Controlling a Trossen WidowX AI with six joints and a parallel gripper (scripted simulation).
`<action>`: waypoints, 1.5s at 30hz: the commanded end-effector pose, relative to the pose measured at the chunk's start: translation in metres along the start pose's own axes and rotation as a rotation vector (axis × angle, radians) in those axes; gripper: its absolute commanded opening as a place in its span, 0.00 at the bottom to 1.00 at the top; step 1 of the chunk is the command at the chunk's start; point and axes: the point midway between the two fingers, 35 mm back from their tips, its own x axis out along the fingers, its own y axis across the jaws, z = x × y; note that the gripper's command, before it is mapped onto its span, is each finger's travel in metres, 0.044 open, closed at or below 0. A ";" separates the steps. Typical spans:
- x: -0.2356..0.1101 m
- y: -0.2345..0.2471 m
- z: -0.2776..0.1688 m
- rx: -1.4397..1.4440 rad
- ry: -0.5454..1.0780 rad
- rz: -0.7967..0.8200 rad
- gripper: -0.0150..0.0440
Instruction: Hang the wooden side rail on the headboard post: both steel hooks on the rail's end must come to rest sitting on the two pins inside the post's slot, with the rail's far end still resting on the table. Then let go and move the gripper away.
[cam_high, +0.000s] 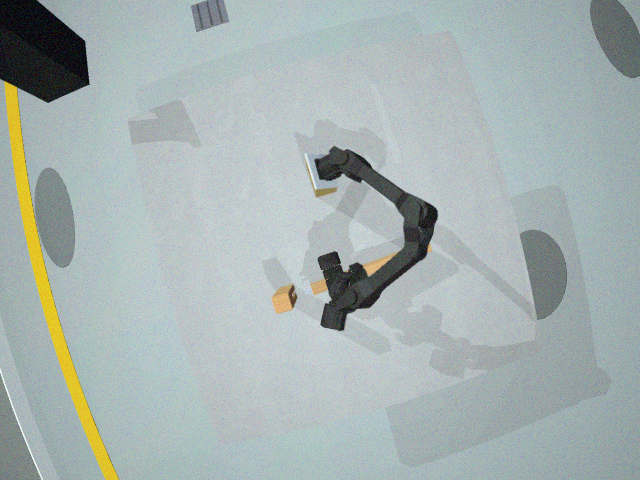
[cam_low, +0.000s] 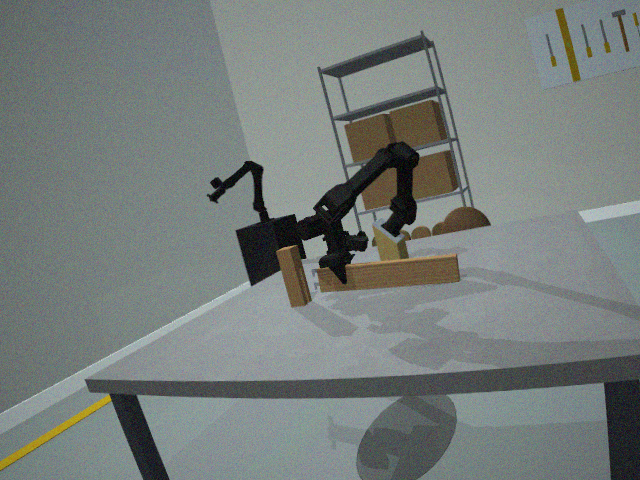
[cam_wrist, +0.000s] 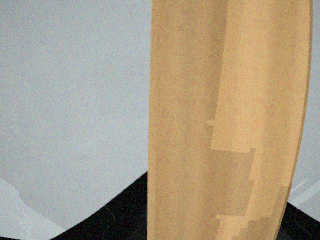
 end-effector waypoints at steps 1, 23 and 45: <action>-0.002 -0.001 -0.003 -0.005 0.006 -0.007 0.25; -0.004 -0.002 -0.005 -0.005 0.006 -0.007 0.25; -0.005 -0.002 -0.007 -0.005 0.006 -0.007 0.25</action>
